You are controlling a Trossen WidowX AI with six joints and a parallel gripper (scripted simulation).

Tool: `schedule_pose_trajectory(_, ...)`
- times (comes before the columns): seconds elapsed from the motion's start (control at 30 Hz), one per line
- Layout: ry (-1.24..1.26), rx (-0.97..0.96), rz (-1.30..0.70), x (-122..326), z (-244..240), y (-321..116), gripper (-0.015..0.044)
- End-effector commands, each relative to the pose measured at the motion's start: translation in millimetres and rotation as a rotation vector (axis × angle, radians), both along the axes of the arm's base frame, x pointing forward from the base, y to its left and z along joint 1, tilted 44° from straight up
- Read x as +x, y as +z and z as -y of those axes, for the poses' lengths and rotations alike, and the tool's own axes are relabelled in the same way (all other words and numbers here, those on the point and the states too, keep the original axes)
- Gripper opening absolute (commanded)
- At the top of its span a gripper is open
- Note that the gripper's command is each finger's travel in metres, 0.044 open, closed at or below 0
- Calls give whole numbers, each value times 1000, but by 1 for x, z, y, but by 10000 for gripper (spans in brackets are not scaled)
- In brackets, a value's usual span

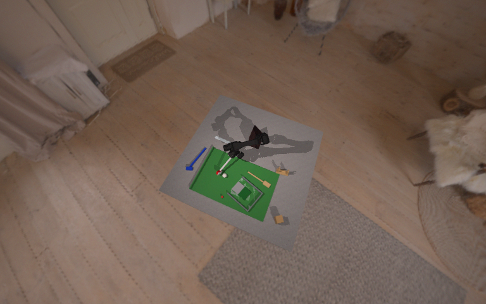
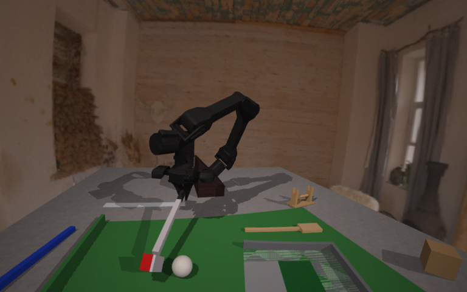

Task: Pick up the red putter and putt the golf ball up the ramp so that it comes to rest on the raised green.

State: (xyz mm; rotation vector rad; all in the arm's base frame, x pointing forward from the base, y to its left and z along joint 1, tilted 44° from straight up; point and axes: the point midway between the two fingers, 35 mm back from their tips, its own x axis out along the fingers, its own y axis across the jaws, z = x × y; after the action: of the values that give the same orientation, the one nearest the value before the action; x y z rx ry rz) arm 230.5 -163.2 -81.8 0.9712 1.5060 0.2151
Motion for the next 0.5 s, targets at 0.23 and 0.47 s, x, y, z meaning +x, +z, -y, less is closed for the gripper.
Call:
schedule_pose_trajectory(0.23, -1, -1, 1, 0, 1, 0, 0)
schedule_pose_trajectory(0.47, -7, -2, 5, -10, 16, -18, 0)
